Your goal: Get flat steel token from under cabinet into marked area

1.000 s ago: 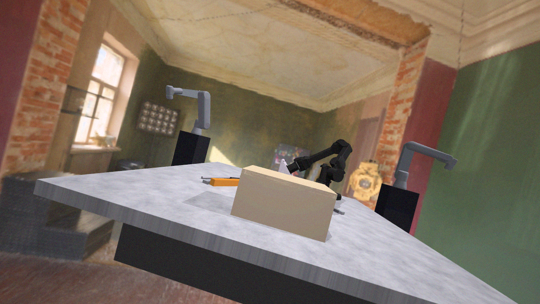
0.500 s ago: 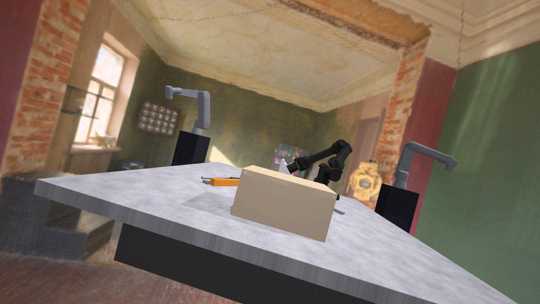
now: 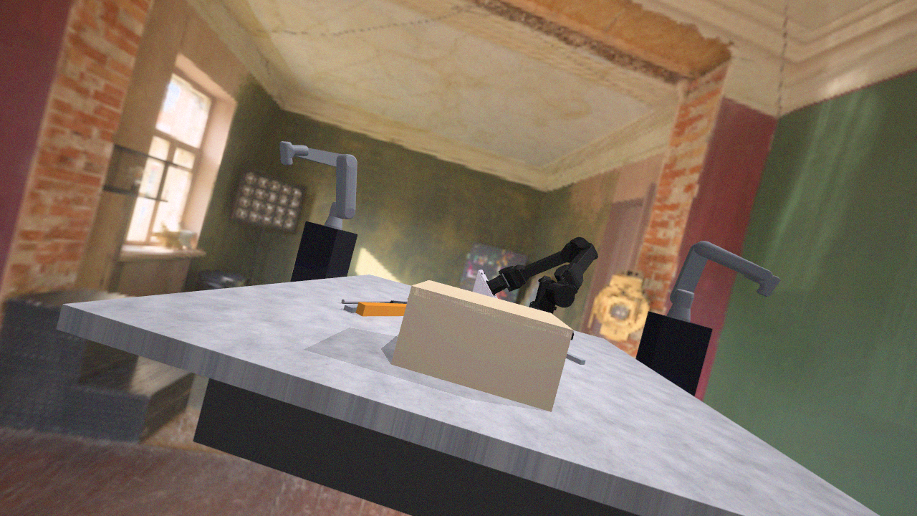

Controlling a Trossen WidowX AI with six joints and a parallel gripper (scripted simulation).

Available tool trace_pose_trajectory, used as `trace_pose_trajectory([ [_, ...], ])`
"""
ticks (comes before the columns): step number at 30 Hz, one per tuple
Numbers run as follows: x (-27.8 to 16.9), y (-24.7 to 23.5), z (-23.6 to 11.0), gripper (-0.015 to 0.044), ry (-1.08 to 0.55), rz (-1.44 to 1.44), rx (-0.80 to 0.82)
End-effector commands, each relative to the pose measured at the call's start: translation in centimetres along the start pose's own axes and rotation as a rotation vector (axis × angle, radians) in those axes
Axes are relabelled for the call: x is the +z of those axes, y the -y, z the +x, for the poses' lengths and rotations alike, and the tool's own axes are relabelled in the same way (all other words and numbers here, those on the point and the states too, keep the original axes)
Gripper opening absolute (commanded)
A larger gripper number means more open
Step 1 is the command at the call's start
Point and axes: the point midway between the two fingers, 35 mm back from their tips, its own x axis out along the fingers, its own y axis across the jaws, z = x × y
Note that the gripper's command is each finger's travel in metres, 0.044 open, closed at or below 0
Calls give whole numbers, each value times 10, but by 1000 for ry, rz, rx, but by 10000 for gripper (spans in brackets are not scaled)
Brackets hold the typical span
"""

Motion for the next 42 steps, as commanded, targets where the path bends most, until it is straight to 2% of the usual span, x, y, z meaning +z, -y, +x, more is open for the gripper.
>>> trace_pose_trajectory([
  [1,9,0,0,0,4,0,0],
  [16,29,0,0,0,4,-1,0],
  [42,29,22,1,0,4,0,-1],
])
